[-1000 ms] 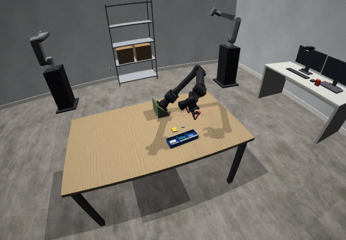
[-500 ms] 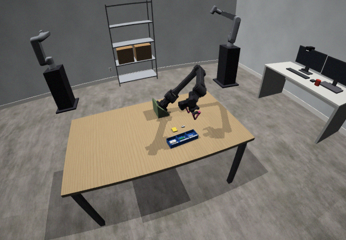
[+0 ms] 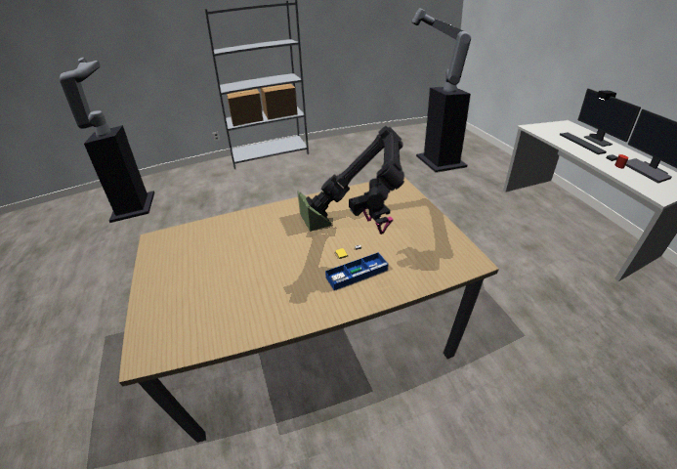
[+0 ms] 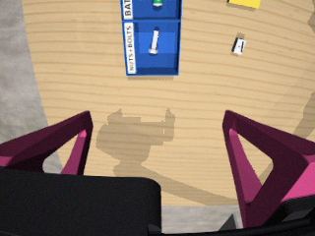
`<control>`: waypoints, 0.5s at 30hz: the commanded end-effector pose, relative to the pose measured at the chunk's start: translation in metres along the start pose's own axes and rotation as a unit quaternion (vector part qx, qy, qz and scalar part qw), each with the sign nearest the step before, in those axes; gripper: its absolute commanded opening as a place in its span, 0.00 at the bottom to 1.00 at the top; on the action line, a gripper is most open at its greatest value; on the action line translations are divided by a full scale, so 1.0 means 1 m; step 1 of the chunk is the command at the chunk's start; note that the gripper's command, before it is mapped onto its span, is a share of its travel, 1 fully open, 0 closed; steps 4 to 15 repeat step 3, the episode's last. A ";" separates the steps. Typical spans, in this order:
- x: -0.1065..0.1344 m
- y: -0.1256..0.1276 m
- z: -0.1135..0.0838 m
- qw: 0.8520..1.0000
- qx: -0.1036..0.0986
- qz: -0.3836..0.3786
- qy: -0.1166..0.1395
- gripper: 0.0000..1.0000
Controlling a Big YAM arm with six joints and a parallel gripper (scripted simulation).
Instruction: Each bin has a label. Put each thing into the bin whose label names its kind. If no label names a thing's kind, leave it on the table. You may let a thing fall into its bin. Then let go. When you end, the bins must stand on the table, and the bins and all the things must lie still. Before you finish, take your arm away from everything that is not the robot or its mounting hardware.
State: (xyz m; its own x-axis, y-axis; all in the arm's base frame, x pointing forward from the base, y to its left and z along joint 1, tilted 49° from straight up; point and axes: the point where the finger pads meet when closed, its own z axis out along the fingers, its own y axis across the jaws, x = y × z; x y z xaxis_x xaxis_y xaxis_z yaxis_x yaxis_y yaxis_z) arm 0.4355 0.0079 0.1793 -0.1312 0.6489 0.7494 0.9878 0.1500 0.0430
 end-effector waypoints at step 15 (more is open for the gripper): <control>0.001 0.008 -0.011 1.000 -0.012 -0.008 -0.007 1.00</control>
